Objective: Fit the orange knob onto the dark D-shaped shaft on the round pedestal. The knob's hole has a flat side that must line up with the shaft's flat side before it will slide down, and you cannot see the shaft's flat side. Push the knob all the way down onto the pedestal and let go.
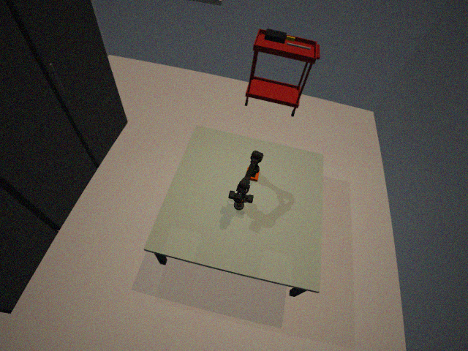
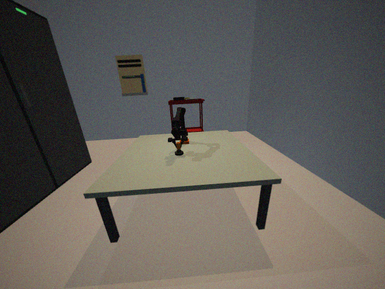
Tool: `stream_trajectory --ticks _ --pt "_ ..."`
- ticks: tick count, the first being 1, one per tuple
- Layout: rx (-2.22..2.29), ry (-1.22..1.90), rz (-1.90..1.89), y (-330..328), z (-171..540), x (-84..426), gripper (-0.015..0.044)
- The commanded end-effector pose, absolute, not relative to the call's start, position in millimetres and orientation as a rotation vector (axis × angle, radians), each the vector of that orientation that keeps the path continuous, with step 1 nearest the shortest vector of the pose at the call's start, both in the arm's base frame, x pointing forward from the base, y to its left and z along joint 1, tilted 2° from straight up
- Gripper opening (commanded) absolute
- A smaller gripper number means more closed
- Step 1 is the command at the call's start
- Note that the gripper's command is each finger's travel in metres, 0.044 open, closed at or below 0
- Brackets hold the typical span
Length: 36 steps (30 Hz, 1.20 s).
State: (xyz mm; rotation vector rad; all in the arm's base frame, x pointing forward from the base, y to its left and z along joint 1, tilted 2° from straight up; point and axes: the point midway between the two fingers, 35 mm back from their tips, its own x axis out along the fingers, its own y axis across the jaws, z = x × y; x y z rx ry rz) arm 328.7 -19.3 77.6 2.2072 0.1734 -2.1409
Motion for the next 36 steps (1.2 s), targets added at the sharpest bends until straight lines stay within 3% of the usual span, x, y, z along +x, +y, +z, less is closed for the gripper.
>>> stream_trajectory --ticks 1,28,36 --pt "2.217 0.153 -2.145 -20 77 329 0.0" --pt "2.207 0.173 -2.142 -19 63 328 0.0" --pt "2.207 0.173 -2.142 -19 63 328 0.021"
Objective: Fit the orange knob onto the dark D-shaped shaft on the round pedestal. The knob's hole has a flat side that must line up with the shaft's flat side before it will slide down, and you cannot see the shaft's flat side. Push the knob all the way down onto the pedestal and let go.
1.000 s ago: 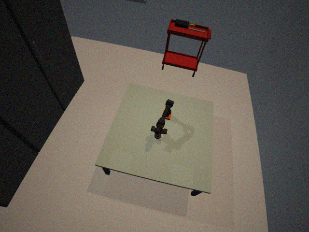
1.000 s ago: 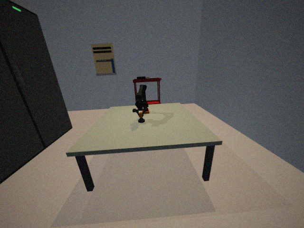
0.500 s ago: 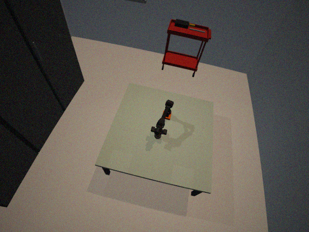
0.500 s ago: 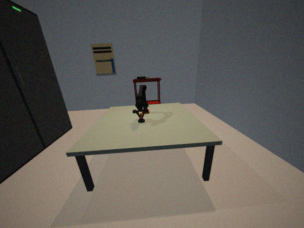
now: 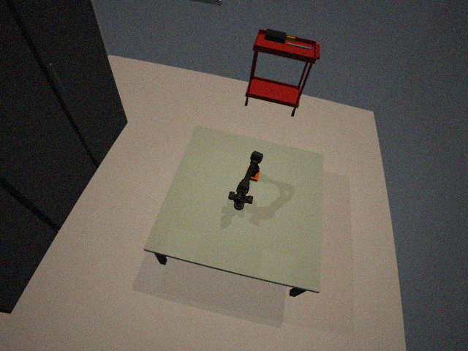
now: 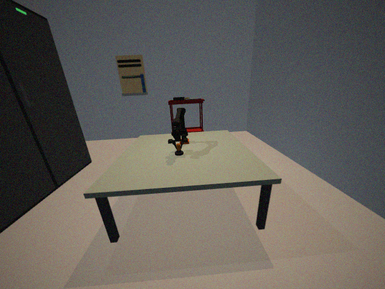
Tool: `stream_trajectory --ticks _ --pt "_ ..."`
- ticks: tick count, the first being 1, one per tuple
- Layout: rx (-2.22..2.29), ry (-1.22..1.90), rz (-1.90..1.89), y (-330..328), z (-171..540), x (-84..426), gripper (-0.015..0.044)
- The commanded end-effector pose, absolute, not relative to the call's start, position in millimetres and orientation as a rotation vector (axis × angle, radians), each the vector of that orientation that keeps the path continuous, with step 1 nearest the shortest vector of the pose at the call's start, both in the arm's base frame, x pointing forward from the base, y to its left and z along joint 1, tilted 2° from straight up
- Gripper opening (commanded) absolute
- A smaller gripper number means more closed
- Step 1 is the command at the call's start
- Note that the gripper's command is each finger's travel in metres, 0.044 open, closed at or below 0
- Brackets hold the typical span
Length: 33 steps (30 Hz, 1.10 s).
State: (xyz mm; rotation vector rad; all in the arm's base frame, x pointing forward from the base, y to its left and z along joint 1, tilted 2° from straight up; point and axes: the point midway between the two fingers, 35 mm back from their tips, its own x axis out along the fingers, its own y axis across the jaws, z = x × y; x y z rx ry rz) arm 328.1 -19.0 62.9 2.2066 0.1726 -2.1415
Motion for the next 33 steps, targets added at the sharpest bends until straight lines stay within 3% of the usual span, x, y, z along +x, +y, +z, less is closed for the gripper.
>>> stream_trajectory --ticks 1,9,18,26,33 --pt "2.207 0.173 -2.142 -19 63 328 0.0236" --pt "2.207 0.173 -2.142 -19 63 328 0.044" --pt "2.207 0.173 -2.142 -19 66 328 0.044" --pt "2.207 0.172 -2.141 -22 156 326 0.044" --pt "2.207 0.172 -2.14 -23 159 329 0.044"
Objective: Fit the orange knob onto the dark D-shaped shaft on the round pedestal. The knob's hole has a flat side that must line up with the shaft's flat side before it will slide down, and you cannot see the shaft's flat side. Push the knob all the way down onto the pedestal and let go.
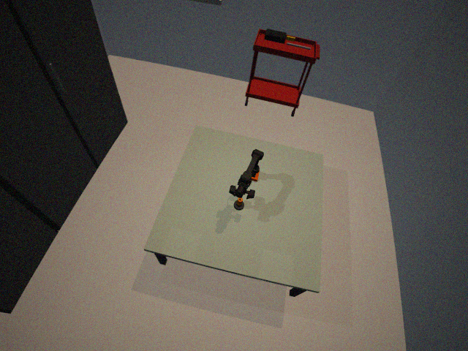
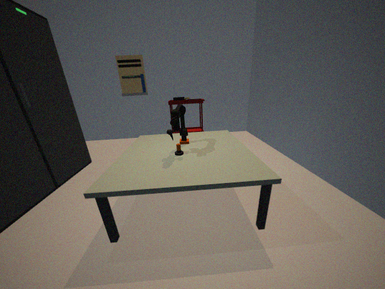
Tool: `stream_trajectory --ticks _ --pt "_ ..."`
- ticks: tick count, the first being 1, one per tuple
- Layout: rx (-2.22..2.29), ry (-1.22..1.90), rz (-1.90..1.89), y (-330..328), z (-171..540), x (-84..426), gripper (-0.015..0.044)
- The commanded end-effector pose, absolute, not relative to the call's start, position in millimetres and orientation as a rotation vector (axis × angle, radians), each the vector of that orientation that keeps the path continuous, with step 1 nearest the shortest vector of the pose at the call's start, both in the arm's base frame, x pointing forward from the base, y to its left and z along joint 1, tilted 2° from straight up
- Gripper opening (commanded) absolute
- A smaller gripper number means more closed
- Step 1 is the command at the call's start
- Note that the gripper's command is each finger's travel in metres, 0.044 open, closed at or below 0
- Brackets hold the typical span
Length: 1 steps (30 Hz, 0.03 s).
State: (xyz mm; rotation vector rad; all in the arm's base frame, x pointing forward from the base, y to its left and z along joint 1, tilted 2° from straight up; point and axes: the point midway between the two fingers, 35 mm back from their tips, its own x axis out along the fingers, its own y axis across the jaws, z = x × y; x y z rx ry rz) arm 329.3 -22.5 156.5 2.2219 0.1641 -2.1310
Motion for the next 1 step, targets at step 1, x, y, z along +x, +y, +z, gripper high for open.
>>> stream_trajectory --ticks 1 --pt "2.207 0.172 -2.14 -22.7 158.7 328.6 0.044"
